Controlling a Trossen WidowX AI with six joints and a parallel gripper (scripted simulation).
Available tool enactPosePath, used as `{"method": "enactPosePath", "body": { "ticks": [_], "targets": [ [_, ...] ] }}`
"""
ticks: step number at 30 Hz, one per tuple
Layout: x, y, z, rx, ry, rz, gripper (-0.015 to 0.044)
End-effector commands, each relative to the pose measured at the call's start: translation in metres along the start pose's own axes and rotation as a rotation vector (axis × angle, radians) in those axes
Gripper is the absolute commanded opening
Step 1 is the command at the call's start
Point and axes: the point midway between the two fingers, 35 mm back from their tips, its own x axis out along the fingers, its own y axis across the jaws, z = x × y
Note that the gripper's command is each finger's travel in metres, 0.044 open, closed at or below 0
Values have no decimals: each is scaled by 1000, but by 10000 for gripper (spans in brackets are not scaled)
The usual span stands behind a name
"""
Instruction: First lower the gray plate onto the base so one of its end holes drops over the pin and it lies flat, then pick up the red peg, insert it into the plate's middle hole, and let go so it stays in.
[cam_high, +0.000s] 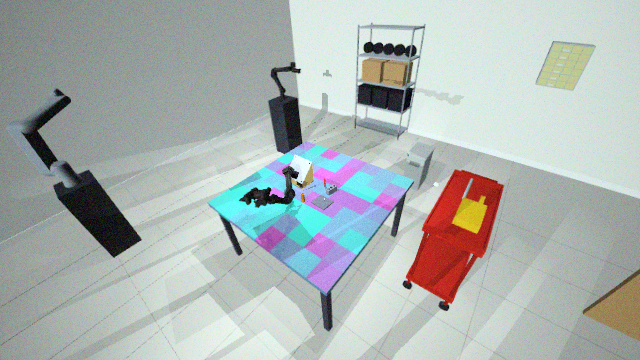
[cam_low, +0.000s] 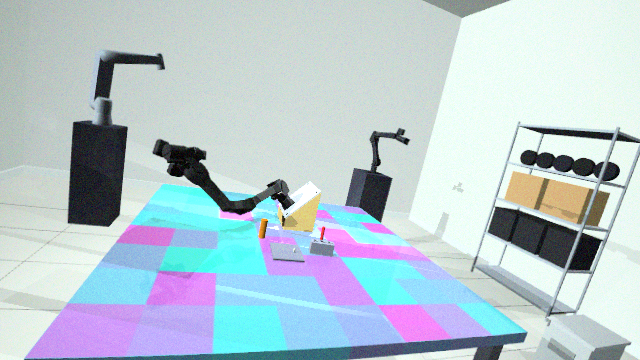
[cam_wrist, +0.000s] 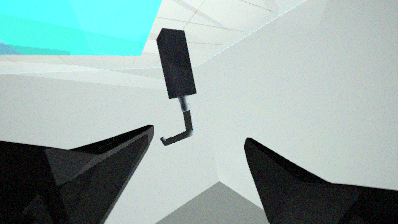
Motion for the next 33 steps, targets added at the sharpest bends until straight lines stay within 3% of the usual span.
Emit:
{"method": "enactPosePath", "body": {
  "ticks": [1,4,11,14,18,24,33],
  "targets": [
    [0,0,0,0,0,0,426],
    [8,3,-22,24,48,10,440],
    [42,38,-126,215,311,103,440],
    [43,47,-146,320,396,101,440],
    [44,80,-211,440,587,152,440],
    [20,138,-298,601,879,227,440],
    [-60,221,-383,799,1297,301,440]
  ]
}}
